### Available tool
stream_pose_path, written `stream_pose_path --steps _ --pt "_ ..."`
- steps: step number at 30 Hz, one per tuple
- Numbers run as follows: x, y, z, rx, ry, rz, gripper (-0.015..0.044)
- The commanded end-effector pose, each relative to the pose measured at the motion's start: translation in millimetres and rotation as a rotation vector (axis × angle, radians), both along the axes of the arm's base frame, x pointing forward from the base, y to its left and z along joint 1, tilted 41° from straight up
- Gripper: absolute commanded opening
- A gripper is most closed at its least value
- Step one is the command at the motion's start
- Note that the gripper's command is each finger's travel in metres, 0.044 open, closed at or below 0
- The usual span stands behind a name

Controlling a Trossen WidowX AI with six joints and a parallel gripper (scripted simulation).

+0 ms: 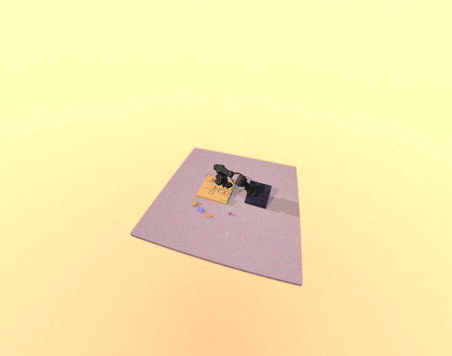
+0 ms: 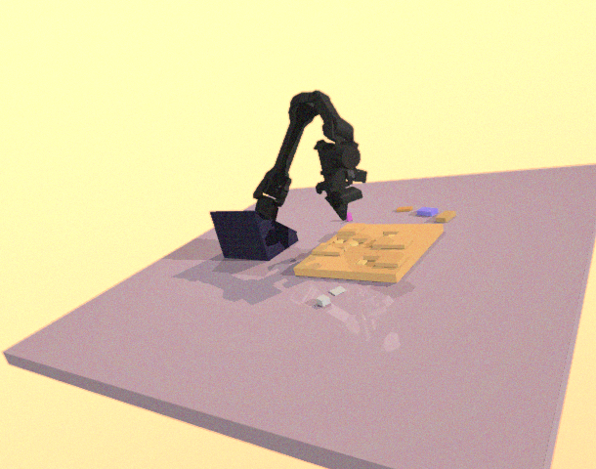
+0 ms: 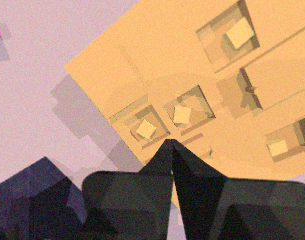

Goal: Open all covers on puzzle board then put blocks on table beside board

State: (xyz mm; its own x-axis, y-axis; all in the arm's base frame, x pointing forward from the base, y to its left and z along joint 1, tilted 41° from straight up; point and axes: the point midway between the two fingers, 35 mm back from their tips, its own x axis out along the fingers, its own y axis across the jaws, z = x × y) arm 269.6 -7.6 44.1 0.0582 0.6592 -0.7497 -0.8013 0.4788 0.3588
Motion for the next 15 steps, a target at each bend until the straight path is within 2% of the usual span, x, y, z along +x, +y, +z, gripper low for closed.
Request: stream_pose_path --steps 1,5,15 --pt "-26.4 2.4 -2.8 -0.063 -0.545 0.612 0.0000" --pt "-30.8 3.3 -3.5 -0.074 -0.666 0.750 0.0000" --pt "-31.2 3.4 -3.5 -0.074 -0.669 0.754 0.0000"
